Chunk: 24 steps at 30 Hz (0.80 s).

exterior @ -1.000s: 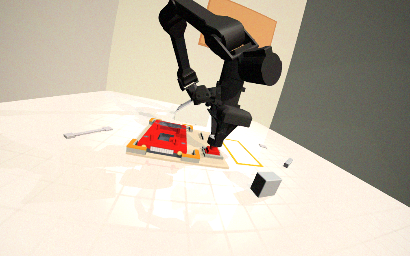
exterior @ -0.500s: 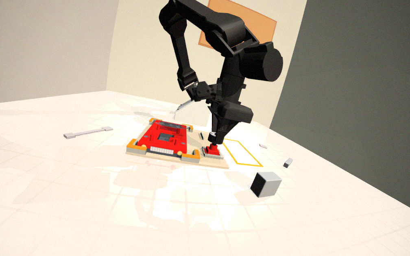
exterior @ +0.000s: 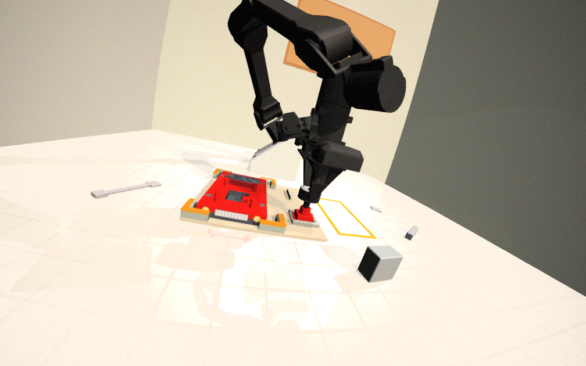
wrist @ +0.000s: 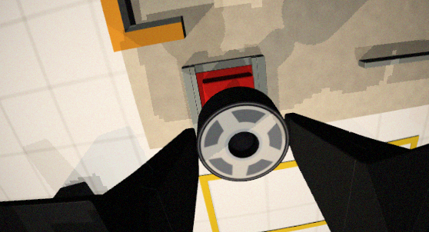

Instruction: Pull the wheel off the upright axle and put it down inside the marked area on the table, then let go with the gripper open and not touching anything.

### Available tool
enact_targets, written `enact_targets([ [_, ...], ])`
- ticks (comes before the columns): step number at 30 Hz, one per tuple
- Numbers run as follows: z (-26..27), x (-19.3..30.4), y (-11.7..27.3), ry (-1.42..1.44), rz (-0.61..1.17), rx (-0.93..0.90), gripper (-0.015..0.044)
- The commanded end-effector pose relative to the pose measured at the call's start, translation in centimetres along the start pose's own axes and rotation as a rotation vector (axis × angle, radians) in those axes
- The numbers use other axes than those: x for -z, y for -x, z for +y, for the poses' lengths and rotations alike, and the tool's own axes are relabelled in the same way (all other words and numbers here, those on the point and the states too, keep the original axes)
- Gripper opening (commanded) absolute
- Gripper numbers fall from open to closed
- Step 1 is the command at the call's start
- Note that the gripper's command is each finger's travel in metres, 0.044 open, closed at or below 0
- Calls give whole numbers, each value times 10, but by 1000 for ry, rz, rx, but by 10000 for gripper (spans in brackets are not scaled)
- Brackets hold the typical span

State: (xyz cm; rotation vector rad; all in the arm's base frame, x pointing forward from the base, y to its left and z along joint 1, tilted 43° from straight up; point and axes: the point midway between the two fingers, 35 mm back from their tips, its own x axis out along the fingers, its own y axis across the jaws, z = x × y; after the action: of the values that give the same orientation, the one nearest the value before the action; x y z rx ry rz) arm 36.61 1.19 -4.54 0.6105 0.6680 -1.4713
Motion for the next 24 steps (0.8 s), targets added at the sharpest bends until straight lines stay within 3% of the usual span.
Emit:
enact_targets([
  [1,0,1,8,-1,6,-11,0],
  [24,0,1,15,1,5,-14,0],
])
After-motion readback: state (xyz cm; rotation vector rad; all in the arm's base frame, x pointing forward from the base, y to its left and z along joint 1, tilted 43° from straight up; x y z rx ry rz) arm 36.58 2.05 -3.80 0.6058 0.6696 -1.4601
